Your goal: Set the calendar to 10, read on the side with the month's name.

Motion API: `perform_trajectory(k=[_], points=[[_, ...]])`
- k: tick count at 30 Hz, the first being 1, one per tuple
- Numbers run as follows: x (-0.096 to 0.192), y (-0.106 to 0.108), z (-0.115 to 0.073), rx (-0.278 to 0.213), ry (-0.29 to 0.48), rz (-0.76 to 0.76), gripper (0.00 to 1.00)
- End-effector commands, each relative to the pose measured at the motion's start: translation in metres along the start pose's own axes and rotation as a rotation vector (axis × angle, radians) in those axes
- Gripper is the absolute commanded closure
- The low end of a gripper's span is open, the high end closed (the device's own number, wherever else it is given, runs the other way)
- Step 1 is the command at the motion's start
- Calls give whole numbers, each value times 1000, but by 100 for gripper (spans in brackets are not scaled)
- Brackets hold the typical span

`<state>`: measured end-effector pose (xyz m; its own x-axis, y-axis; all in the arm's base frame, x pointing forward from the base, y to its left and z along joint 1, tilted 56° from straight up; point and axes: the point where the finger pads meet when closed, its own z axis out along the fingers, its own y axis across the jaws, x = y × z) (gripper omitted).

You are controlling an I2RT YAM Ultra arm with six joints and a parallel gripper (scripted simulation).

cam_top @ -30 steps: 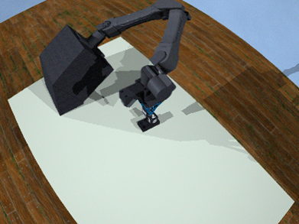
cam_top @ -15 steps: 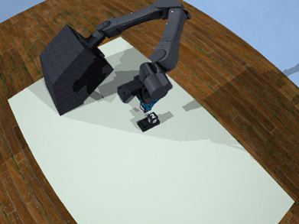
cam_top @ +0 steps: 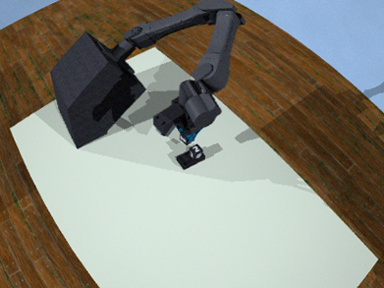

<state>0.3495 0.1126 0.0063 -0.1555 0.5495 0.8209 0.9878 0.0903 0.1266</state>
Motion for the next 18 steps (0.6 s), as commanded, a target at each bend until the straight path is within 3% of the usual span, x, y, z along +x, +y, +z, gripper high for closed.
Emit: perform_trajectory(k=[1, 8, 10, 18], points=[[-1, 2, -4, -9, -10, -185, 73], [-1, 2, -4, -8, -11, -425, 73], [-1, 2, -4, -8, -11, -425, 73], [-1, 3, -4, -6, -12, -755, 73]])
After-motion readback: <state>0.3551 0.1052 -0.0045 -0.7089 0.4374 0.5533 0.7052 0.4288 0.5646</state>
